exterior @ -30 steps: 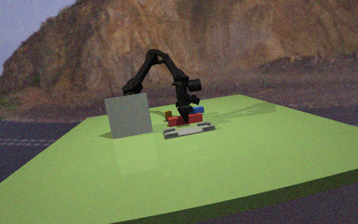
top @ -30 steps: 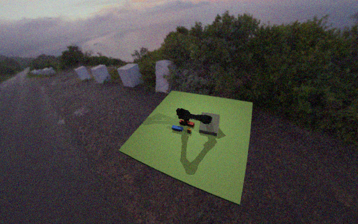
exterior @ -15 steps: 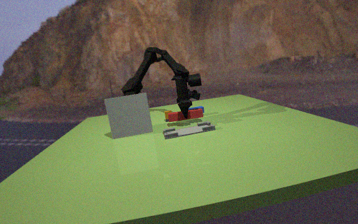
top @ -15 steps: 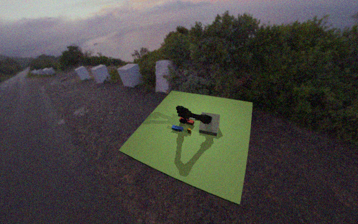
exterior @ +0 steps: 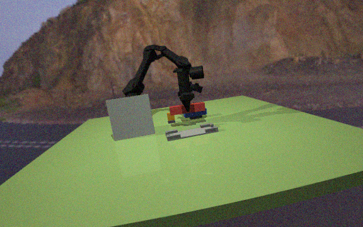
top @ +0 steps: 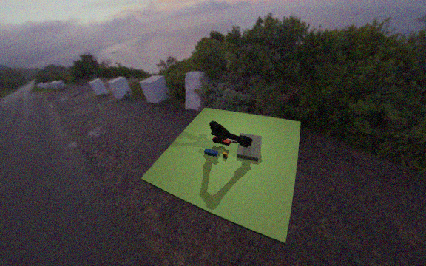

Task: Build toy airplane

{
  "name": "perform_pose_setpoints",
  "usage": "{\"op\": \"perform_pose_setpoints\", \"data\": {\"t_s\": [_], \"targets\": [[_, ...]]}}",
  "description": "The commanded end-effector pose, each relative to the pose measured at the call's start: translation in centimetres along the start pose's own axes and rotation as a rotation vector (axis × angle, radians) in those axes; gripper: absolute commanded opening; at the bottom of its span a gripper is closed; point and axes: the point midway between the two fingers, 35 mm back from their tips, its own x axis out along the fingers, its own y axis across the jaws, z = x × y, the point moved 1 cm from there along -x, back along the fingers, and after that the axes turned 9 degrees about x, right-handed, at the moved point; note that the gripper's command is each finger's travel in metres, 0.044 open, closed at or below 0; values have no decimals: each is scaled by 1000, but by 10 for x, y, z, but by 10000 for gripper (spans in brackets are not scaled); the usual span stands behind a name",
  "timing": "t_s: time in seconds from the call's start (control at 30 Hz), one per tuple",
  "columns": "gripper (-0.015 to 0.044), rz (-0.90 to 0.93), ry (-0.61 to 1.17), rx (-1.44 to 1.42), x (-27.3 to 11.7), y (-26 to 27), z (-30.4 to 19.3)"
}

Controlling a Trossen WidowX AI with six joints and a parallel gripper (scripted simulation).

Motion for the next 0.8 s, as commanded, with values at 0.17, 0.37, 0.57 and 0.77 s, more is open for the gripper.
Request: {"op": "perform_pose_setpoints", "data": {"t_s": [0.17,0.37,0.57,0.77], "targets": [[0,4,-8,-26,-30,2,0],[0,14,-5,-36,-49,4,-4],[0,21,-3,-42,-60,5,-6],[0,19,-3,-36,-55,-7,-1]]}}
